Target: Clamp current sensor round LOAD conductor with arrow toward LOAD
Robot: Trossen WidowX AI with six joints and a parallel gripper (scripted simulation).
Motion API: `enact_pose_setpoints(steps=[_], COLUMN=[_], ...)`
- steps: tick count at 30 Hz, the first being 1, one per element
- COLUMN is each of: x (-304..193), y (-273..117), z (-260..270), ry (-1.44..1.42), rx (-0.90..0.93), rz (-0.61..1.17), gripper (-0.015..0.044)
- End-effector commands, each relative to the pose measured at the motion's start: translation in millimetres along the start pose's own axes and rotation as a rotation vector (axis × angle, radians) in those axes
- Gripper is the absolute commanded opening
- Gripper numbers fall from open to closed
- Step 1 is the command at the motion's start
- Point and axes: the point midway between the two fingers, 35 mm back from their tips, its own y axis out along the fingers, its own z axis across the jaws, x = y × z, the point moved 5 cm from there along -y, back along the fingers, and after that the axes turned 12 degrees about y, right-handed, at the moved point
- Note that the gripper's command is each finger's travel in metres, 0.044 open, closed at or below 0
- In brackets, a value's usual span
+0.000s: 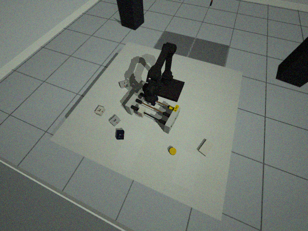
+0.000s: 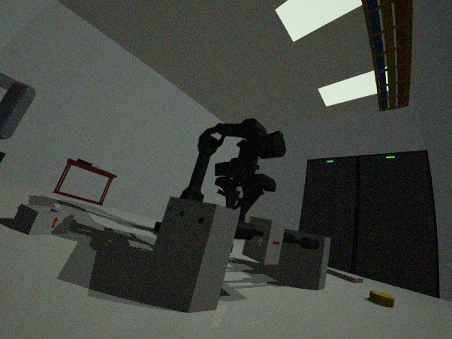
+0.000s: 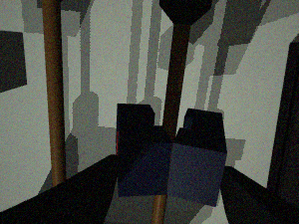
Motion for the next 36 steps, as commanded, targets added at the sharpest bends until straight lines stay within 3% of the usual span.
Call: enact_pose_setpoints(steps=[1,15,31,36], x=[0.1,0.1,0.1,0.1], y=[-0.4,-0.4,-0.4,-0.4], z=[-0.2,-0.2,-0.2,-0.2], ry=[0.000,0.000,0.000,0.000], rx=[0.000,0.000,0.000,0.000], rz=[0.000,0.000,0.000,0.000], gripper=[0.0000,0.0000,0.0420,0.0440])
